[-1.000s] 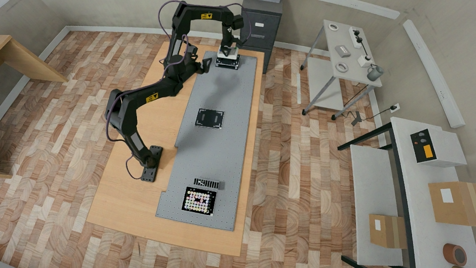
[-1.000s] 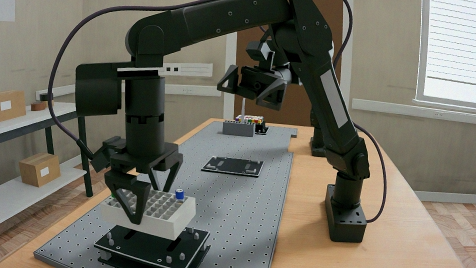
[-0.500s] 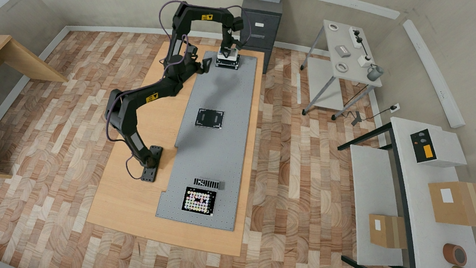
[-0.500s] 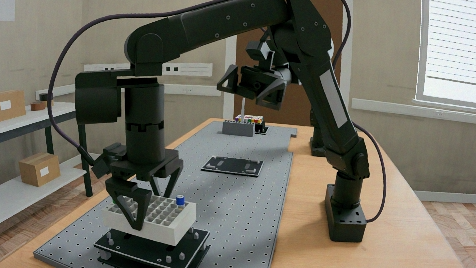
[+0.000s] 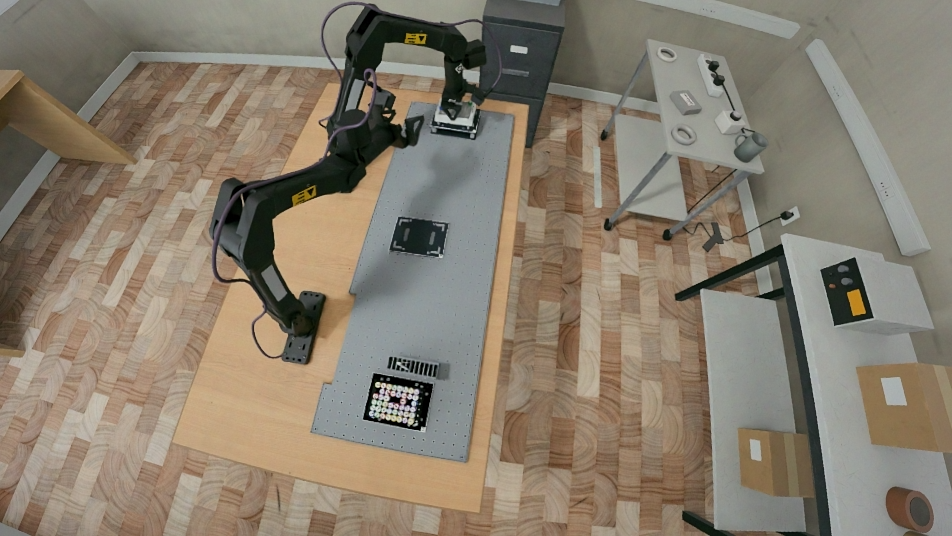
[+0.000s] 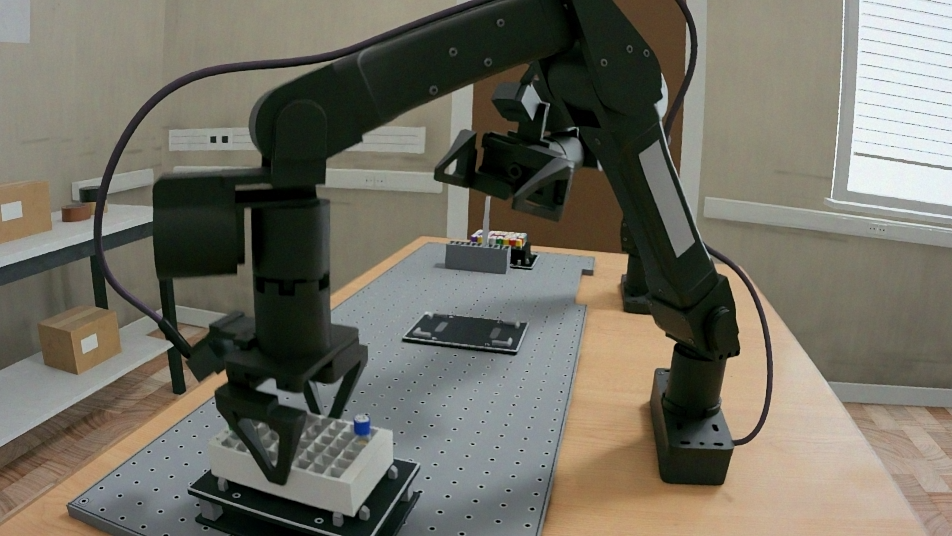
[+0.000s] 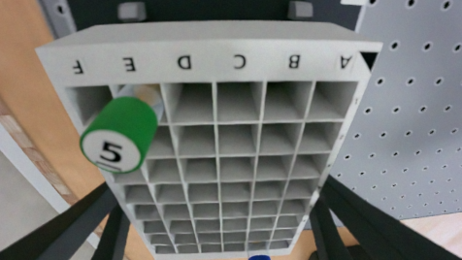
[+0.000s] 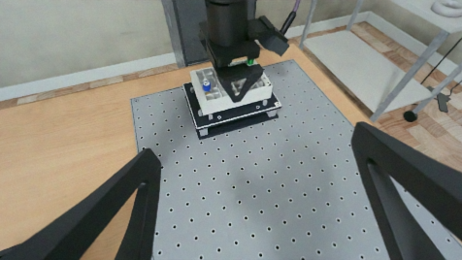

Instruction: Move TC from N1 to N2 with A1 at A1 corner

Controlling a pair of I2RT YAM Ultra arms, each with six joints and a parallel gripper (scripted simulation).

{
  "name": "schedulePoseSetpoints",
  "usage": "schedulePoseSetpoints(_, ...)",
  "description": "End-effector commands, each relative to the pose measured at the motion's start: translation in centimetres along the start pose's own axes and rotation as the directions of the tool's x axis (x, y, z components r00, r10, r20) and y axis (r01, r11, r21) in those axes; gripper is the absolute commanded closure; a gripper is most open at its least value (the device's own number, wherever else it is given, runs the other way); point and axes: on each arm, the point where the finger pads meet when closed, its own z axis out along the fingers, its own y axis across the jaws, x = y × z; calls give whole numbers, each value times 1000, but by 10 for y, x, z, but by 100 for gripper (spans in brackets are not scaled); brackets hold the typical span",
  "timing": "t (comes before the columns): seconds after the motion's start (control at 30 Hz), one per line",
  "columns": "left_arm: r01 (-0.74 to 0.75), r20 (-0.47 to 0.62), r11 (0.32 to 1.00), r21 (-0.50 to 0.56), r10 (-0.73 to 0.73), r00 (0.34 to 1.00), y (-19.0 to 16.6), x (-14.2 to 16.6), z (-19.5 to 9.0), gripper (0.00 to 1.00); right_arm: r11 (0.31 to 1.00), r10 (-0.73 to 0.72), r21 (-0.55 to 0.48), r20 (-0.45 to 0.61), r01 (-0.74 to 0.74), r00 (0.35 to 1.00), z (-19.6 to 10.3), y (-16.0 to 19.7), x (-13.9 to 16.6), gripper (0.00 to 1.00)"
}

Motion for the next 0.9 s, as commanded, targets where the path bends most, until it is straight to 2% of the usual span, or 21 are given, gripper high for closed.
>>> schedulePoseSetpoints(0.0,0,18,1000,1,0,1000,2,-4,12,16,1000,-5,3,53,5,999,-3,-5,-25,0)
schedulePoseSetpoints(0.43,0,-13,1000,18,0,1000,-2,4,24,16,1000,-5,3,53,5,999,-3,-5,-25,0)
schedulePoseSetpoints(0.5,0,3,1000,6,0,1000,1,-1,12,16,1000,-5,3,53,5,999,-3,-5,-25,0)
schedulePoseSetpoints(0.53,0,3,1000,6,0,1000,1,-1,12,5,1000,-5,3,53,5,999,-3,-5,-25,0)
schedulePoseSetpoints(0.57,0,3,1000,5,0,1000,1,-1,12,0,1000,-5,3,53,5,999,-3,-5,-25,0)
schedulePoseSetpoints(0.87,1,42,1000,-24,0,999,0,-10,-7,0,1000,-5,3,53,5,999,-3,-5,-25,0)
